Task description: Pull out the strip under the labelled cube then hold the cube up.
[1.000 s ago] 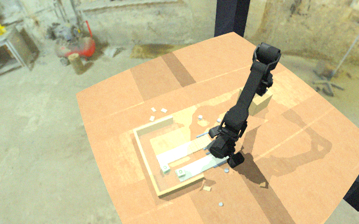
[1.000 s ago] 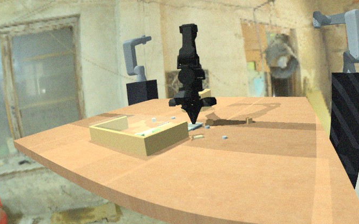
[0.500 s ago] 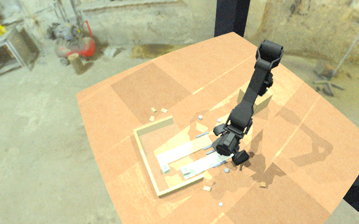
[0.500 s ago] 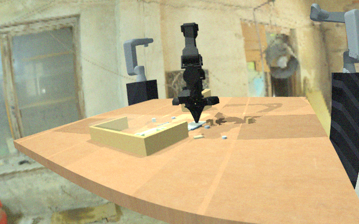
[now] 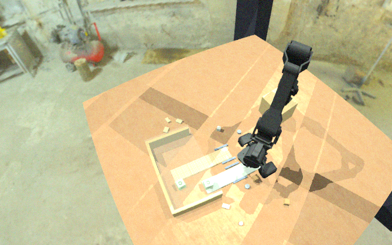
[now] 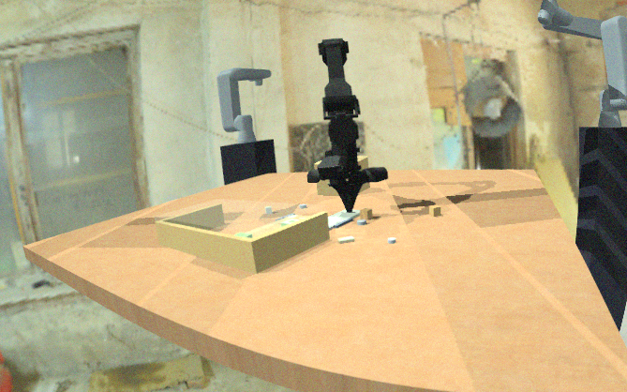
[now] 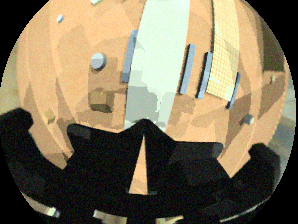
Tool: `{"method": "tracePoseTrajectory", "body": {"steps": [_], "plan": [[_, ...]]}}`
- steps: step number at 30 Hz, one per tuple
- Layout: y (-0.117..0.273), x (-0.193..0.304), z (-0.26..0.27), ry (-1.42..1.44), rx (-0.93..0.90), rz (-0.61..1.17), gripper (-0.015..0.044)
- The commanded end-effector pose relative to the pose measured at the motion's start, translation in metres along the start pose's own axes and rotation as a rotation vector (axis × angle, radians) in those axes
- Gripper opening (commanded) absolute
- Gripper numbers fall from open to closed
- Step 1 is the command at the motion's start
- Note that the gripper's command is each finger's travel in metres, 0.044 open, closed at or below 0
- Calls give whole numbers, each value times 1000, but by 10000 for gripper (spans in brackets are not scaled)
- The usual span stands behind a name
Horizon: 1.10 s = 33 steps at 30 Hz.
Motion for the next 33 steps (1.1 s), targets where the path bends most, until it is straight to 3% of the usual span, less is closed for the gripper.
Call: {"method": "tracePoseTrajectory", "body": {"steps": [1, 33], "plan": [[-4, 11, 2, 3, 4, 18, 0], [-4, 59, 13, 2, 2, 23, 0]]}}
Point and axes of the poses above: the point midway between the two fingers, 35 mm back from their tips, its own y axis back along the fingers, its own z axis across the jaws, x = y × z, the point moved 3 cm from there along y, back along the fingers, and after that the axes turned 11 degrees about y, right-handed, at the moved point
